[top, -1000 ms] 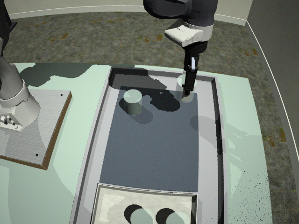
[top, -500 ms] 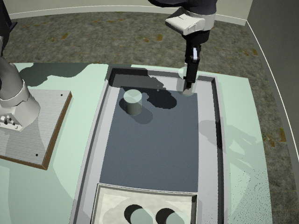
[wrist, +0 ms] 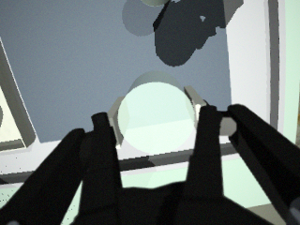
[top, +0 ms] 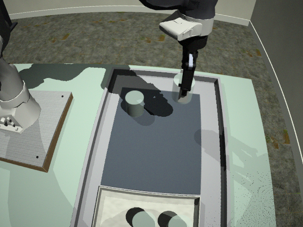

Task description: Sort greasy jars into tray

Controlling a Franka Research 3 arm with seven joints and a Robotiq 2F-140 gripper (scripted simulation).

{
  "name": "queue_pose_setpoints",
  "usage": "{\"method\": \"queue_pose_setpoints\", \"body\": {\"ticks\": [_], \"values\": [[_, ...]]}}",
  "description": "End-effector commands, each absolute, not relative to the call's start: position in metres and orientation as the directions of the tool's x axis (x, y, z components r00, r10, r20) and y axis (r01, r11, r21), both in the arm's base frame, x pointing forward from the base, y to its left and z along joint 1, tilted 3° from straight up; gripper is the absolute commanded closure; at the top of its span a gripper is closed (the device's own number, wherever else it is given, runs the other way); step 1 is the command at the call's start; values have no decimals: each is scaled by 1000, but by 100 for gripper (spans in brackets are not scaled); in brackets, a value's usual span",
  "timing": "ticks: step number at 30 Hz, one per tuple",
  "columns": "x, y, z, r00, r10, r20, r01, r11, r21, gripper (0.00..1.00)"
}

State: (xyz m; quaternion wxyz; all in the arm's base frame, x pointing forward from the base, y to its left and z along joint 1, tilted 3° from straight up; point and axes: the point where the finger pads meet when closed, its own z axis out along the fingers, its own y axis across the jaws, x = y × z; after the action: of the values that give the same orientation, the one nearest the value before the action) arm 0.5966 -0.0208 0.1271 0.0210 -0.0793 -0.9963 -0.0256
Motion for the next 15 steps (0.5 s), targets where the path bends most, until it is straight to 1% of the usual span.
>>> {"method": "queue_pose_setpoints", "body": {"ticks": [1, 15], "values": [[593, -34, 129, -990, 138, 35, 139, 989, 46, 100], [573, -68, 128, -990, 138, 35, 139, 989, 46, 100]]}}
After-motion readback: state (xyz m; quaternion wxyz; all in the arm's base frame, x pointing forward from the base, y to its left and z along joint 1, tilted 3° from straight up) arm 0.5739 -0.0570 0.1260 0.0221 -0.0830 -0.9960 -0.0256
